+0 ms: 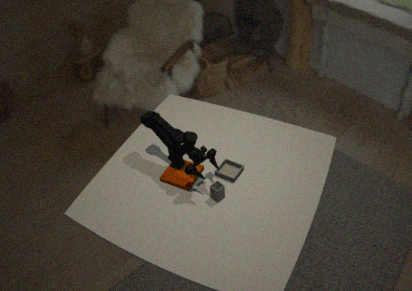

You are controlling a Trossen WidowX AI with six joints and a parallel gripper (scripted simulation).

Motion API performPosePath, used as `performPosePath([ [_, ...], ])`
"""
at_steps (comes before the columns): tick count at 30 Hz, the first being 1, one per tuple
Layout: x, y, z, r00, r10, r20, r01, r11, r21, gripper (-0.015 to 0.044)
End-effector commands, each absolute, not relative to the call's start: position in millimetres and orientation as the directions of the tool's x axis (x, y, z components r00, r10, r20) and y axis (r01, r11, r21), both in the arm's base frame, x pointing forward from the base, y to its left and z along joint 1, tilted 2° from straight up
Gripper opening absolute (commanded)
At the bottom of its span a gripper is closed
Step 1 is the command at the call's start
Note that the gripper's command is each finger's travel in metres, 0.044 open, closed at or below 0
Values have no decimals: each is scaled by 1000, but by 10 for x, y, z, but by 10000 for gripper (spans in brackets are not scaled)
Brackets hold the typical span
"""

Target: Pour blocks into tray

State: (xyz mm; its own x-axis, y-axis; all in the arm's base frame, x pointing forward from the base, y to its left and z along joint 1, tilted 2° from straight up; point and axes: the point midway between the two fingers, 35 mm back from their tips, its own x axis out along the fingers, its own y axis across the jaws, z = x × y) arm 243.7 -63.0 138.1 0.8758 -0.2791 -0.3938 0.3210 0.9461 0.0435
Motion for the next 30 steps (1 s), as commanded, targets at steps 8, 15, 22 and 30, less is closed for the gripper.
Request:
performPosePath([
  [8, 2444, -732, 1221, 861, -278, -426, 297, 955, -22, 440],
  [15, 2458, -743, 882, 858, -277, -433, 297, 955, -23, 440],
  [22, 2401, -733, 636, 855, -276, -438, 296, 955, -24, 440],
  [30, 2486, -763, 605, 859, -277, -430, 297, 955, -22, 440],
])
